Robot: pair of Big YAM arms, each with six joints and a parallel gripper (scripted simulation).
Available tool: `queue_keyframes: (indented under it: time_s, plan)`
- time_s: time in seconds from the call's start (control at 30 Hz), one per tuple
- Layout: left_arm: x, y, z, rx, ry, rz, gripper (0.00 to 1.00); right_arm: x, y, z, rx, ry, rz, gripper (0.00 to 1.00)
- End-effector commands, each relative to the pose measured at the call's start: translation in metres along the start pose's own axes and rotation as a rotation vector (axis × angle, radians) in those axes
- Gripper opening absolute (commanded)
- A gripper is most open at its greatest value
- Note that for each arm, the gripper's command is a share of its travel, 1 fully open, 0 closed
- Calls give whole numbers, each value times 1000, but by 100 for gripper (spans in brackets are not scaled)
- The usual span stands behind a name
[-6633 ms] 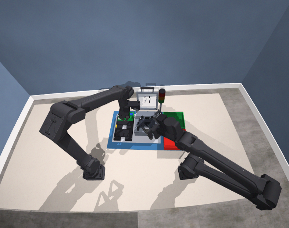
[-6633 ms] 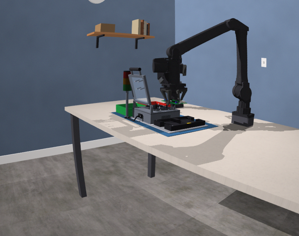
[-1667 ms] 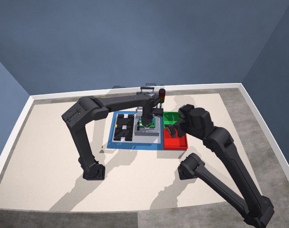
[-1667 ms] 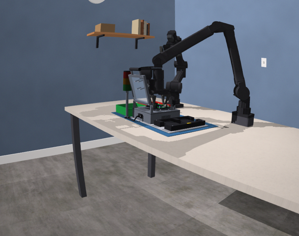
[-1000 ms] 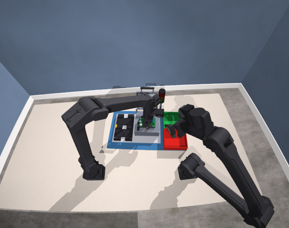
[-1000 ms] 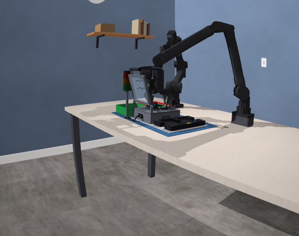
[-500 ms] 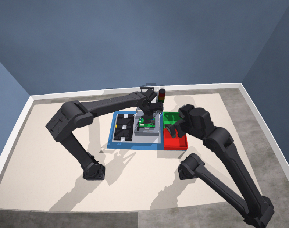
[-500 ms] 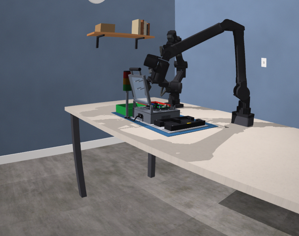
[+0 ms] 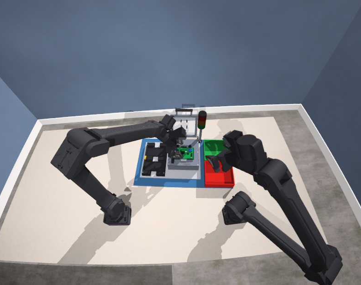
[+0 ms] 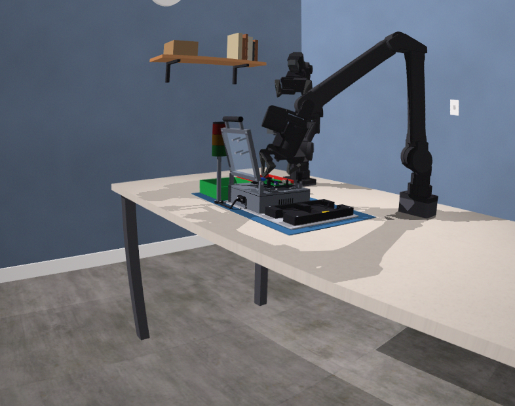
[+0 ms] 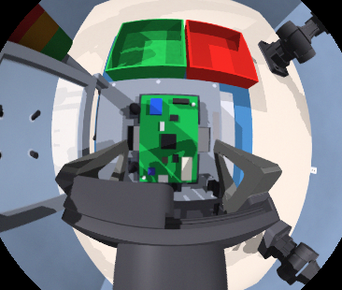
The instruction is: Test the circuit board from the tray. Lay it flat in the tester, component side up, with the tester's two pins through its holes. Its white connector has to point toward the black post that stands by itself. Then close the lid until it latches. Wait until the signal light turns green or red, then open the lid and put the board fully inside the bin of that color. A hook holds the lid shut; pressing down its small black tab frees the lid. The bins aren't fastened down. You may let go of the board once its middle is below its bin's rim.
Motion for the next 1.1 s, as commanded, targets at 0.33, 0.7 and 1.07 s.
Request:
queue_keyframes:
  time_s: [0.33, 0.7, 1.07]
  plan:
    - [-34, 8, -19, -49, -37, 69, 66, -18, -3, -12, 17, -15, 91, 100]
    - [-94, 36, -59, -160, 24, 129, 38, -29, -20, 34, 86, 160, 522, 100]
    - [-140, 53, -91, -246, 119, 172, 38, -33, -48, 79, 196, 315, 957, 100]
Point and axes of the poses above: on each arm, the point where the finger pads meet when closed, its own z axis out along the fingers, its own y axis across the jaws, x = y × z, the point moved 9 cm from there along -z, back along the fingers, and after that the axes turned 3 degrees about z, right-handed, at the moved point
